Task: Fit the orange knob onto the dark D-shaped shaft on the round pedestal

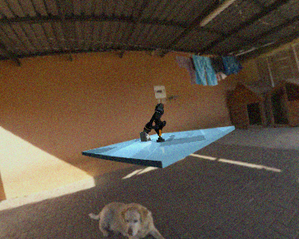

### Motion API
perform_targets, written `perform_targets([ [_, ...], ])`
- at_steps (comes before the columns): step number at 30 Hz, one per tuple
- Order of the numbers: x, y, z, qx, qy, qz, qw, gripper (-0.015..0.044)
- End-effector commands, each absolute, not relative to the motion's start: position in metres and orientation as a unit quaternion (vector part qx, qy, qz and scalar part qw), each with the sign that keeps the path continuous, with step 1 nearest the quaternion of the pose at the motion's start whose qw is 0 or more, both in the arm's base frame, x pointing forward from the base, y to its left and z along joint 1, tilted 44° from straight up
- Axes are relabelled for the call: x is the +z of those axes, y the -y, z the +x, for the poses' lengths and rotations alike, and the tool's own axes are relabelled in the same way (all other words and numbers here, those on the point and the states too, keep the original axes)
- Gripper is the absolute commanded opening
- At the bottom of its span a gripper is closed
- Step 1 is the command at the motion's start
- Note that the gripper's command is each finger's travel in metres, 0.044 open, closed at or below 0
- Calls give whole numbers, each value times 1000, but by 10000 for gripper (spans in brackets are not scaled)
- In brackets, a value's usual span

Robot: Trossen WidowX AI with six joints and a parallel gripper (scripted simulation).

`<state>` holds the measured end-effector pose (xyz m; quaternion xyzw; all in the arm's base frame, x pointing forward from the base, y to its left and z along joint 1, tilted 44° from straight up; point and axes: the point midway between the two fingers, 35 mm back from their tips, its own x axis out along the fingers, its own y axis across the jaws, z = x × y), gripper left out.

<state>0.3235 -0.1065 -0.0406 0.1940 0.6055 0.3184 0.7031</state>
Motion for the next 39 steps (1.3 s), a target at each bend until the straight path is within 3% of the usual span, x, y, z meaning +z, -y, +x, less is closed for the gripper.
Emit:
perform_targets([
  [1, -40, 105, 321, 321, -604, 195, 704, 0],
  [39, -41, 106, 325, 382, -567, 120, 720, 0],
])
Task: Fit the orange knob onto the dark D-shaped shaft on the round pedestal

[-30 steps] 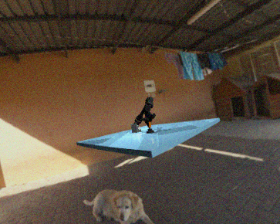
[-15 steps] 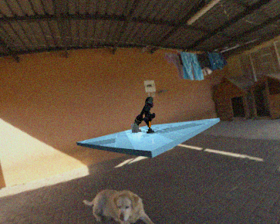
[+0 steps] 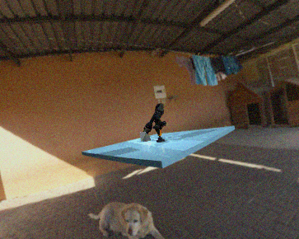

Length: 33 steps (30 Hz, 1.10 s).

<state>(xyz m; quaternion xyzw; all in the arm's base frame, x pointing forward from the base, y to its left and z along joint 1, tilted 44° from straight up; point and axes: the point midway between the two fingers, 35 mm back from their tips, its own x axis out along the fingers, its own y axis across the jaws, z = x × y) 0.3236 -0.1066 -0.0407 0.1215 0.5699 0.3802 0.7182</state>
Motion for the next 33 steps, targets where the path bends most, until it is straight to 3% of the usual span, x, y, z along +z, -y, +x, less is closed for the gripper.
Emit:
perform_targets([
  [1, -41, 106, 324, 382, -567, 120, 720, 0],
  [33, -38, 105, 321, 439, -524, 44, 729, 0],
])
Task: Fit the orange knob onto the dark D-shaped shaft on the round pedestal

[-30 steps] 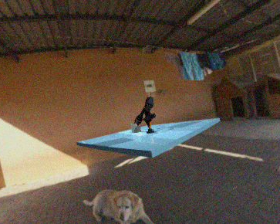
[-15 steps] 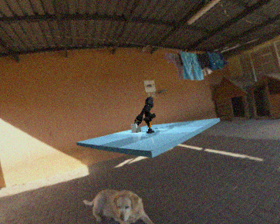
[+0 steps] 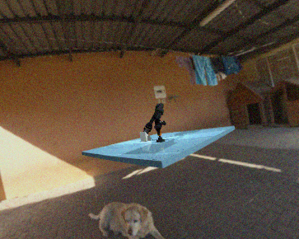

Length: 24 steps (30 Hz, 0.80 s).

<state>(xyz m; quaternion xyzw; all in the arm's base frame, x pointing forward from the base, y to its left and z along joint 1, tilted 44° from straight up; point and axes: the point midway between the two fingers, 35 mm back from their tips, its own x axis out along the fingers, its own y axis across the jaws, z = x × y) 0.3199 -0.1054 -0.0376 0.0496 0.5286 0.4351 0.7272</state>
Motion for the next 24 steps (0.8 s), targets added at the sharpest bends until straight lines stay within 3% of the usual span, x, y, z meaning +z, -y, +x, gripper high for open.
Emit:
perform_targets([
  [1, -39, 105, 321, 439, -524, 44, 729, 0],
  [24, -40, 106, 324, 439, -524, 44, 729, 0],
])
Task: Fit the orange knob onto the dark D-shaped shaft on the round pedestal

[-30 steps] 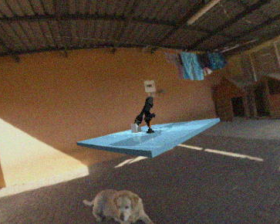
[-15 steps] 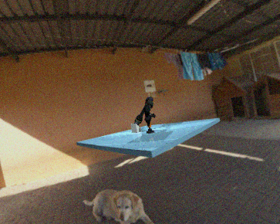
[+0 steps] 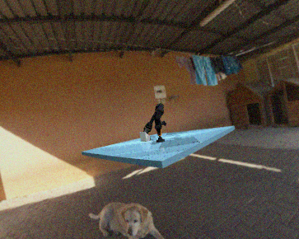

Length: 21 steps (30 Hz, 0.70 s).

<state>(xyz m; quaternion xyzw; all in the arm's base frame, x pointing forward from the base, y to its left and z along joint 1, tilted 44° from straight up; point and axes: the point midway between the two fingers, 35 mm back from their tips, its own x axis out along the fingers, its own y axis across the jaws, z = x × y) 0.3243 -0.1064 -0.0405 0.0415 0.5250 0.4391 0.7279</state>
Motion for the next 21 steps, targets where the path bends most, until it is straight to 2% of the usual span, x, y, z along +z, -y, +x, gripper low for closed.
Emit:
perform_targets([
  [1, -40, 106, 323, 439, -524, 44, 729, 0],
  [21, -36, 106, 319, 439, -524, 44, 729, 0],
])
